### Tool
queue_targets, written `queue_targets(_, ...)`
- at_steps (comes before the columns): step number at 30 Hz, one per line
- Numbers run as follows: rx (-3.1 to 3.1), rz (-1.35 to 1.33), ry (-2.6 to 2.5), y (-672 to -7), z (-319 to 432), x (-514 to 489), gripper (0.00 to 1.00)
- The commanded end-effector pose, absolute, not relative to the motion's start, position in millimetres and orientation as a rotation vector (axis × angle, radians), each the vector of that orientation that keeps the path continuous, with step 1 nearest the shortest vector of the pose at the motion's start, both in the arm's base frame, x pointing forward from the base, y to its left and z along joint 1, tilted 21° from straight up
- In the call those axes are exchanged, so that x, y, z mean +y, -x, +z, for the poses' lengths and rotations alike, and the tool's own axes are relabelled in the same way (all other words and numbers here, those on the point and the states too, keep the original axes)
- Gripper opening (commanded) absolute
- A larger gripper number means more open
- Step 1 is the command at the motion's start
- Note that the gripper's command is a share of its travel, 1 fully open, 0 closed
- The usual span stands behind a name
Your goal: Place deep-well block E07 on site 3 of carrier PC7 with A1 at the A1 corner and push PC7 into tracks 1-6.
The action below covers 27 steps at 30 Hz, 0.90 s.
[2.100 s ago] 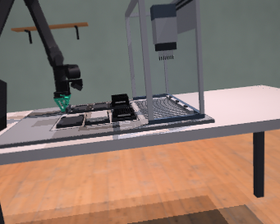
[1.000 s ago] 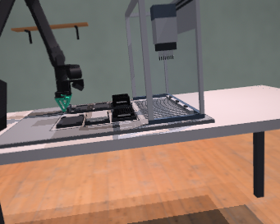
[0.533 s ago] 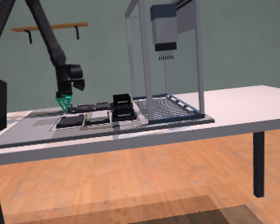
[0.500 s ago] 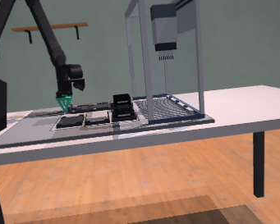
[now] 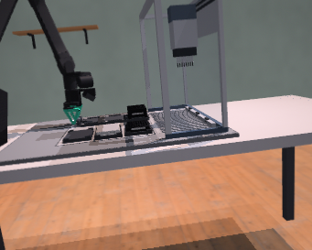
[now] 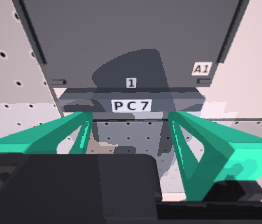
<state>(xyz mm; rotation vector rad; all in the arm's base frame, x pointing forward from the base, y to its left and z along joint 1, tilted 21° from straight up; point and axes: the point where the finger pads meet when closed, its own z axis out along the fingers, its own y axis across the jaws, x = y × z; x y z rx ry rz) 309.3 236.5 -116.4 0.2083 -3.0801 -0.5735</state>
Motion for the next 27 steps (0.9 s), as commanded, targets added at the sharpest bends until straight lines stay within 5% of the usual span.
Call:
queue_targets(1,-3.114,-0.586,-0.191,-336.3,-113.9,238.0,0.8)
queue_targets(27,-3.114,-0.587,-0.2,-345.1,-112.5,240.3,0.8)
